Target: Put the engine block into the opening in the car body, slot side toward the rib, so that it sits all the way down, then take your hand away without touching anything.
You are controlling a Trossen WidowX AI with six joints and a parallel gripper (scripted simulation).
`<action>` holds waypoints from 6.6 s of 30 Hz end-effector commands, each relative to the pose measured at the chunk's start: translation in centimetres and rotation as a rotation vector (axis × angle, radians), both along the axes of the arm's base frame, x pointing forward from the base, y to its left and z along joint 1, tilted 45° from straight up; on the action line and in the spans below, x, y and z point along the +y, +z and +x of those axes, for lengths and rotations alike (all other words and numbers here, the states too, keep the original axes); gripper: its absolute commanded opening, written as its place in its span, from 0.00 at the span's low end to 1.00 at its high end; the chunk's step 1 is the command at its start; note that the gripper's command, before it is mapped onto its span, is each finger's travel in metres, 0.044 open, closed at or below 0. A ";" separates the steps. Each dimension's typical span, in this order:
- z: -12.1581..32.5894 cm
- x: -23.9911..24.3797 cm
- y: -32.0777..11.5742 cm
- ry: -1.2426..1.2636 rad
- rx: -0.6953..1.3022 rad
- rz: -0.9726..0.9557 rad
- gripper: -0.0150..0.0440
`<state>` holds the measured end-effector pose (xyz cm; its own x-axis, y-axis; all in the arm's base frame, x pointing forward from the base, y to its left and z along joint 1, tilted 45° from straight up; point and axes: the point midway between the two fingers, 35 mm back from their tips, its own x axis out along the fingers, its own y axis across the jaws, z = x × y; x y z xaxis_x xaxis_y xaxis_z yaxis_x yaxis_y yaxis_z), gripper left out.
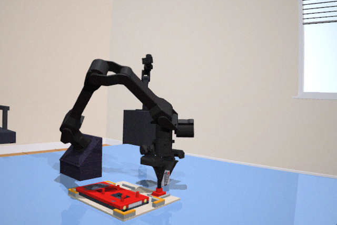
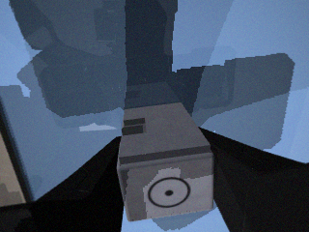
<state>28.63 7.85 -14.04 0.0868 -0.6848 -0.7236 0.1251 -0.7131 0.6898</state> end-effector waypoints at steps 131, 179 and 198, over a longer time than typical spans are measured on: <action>-0.5 4.5 4.6 -1.856 -1.766 0.206 1.00; 0.0 2.3 2.1 -2.266 -2.163 0.257 1.00; 0.2 0.1 0.0 -2.264 -2.166 0.257 1.00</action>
<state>29.08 8.65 -13.49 0.0819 -0.6844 -0.7245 -0.1125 0.7159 -0.6891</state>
